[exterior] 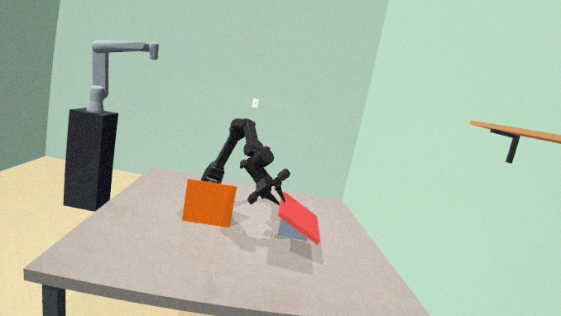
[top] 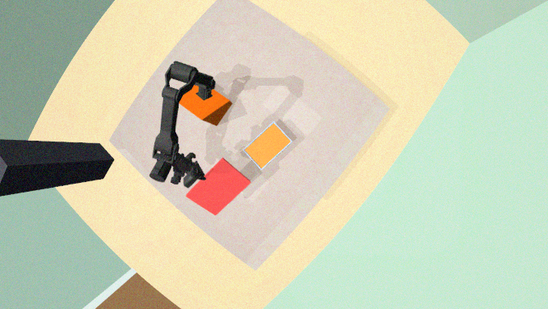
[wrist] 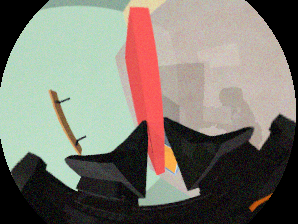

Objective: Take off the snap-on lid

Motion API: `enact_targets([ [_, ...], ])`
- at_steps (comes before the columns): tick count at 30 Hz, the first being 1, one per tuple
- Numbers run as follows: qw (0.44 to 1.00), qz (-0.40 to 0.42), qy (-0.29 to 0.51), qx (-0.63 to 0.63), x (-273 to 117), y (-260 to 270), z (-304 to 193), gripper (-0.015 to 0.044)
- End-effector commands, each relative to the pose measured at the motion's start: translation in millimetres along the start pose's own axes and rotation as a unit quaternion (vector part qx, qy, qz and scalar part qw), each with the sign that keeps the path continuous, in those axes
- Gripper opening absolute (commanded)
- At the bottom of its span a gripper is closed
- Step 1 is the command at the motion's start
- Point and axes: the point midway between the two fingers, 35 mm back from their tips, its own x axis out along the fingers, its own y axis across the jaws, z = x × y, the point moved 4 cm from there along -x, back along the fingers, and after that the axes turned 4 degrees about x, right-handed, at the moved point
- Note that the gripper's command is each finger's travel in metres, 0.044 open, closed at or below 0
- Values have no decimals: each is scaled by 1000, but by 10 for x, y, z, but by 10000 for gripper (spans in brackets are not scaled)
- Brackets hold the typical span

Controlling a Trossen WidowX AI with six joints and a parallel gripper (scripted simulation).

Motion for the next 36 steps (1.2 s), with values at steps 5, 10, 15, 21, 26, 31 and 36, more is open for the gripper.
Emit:
enact_targets([
  [5,1000,2,4,2,52,-62,-4,0],
  [10,1000,2,4,2,78,-93,-2,0],
  [15,1000,2,4,2,104,-123,-1,0],
  [21,1000,2,4,2,135,-160,1,0],
  [26,1000,2,4,2,161,-190,3,0],
  [31,1000,2,4,2,187,-221,4,0],
  [36,1000,2,4,2,213,-252,6,0],
])
